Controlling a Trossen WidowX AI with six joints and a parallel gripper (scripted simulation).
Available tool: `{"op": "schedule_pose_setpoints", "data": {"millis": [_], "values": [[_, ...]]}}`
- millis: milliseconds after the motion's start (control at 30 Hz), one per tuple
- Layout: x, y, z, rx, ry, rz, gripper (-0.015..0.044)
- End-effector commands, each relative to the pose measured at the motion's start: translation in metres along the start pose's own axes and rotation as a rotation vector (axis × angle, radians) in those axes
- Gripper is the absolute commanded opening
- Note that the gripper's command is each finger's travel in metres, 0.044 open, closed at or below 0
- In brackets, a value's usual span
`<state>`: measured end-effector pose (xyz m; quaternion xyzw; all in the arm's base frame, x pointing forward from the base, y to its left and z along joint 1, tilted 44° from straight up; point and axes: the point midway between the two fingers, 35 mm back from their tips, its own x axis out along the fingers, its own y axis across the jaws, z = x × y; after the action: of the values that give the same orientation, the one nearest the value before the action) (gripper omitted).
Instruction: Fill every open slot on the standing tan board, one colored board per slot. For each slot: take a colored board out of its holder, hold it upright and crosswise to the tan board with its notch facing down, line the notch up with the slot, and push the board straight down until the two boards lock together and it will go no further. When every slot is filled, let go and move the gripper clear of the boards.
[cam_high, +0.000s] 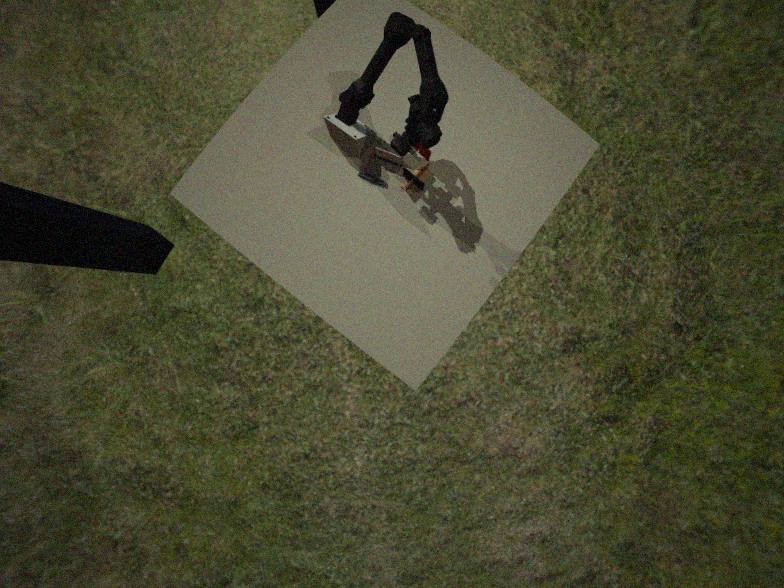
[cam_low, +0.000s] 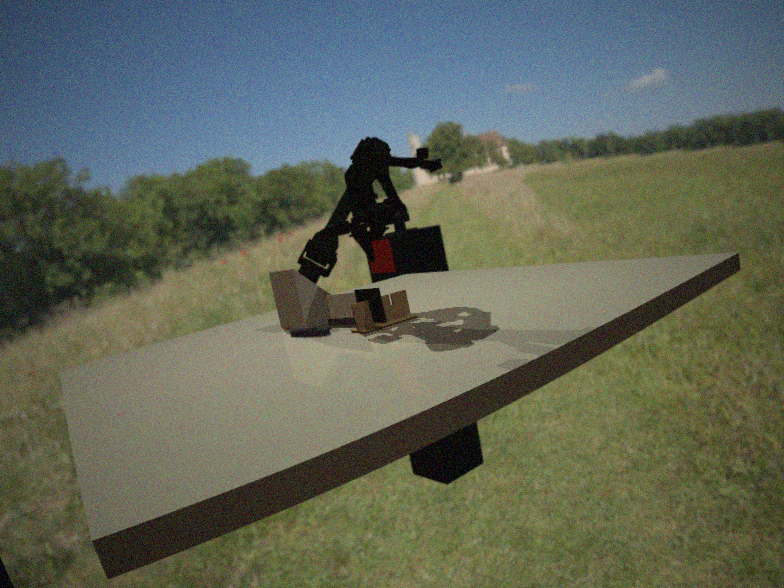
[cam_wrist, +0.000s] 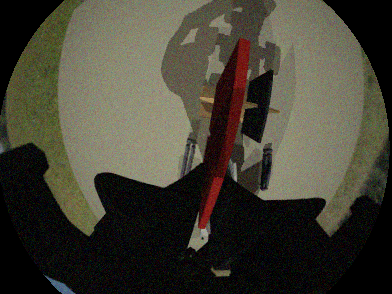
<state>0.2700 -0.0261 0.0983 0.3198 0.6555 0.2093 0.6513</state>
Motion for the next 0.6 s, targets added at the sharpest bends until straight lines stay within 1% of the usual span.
{"op": "schedule_pose_setpoints", "data": {"millis": [0,567], "values": [[0.000,-0.005,0.013,-0.017,-0.005,0.000,0.0000],[0.006,-0.022,0.046,-0.041,-0.007,0.000,0.0000]]}}
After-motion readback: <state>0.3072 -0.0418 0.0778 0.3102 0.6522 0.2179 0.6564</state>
